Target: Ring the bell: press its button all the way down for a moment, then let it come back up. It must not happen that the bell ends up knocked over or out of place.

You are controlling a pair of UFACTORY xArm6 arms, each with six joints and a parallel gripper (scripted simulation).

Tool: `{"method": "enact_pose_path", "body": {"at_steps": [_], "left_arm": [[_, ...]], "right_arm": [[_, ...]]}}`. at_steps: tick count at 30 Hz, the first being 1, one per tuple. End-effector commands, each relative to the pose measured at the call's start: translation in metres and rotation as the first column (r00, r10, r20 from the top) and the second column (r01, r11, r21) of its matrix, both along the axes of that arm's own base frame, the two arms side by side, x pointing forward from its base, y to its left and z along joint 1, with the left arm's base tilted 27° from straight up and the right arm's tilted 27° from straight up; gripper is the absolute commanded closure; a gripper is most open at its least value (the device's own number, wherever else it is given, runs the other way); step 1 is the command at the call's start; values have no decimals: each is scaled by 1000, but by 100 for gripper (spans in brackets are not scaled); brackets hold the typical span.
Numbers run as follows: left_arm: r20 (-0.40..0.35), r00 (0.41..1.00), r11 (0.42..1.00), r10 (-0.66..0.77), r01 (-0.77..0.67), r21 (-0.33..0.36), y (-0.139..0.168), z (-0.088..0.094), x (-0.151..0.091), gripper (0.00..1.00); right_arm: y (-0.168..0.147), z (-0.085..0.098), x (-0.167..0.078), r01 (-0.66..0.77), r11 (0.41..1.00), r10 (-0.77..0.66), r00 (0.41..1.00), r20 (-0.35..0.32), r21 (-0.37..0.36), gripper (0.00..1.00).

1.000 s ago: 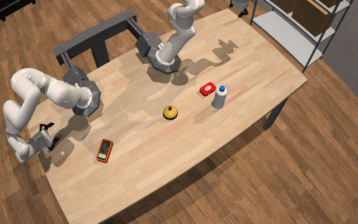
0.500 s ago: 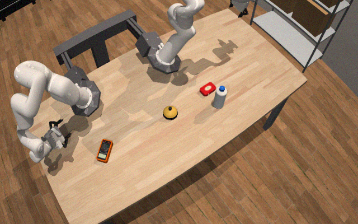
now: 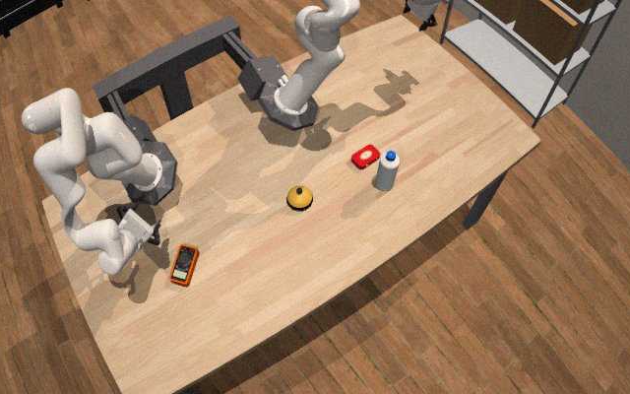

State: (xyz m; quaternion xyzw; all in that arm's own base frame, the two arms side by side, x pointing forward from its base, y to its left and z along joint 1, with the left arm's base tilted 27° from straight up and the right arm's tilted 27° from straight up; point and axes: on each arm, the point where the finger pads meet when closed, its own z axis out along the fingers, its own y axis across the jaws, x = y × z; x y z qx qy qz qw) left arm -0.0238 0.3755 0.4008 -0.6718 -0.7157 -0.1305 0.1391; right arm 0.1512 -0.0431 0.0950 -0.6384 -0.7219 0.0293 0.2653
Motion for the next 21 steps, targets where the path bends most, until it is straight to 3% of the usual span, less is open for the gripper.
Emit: {"method": "enact_pose_path", "body": {"at_steps": [1, 3, 9, 16, 18, 19, 21], "left_arm": [[0, 1000, 1000, 0, 0, 5, 0, 2, 0, 0], [0, 1000, 1000, 0, 0, 5, 0, 2, 0, 0], [0, 1000, 1000, 0, 0, 5, 0, 2, 0, 0], [0, 1000, 1000, 0, 0, 5, 0, 2, 0, 0], [0, 1000, 1000, 0, 0, 5, 0, 2, 0, 0], [0, 1000, 1000, 0, 0, 5, 0, 2, 0, 0], [0, 1000, 1000, 0, 0, 5, 0, 2, 0, 0]], "right_arm": [[21, -8, 13, -88, 996, 89, 996, 19, -34, 0], [46, -16, 23, -199, 979, 201, 979, 38, -54, 0], [84, -28, 38, -359, 929, 365, 929, 62, -87, 0], [135, -44, 58, -553, 822, 566, 820, 85, -138, 0], [135, -44, 58, -553, 822, 566, 820, 85, -138, 0], [154, -50, 65, -618, 770, 634, 768, 91, -157, 0], [165, -54, 70, -654, 738, 672, 734, 93, -169, 0]]}}
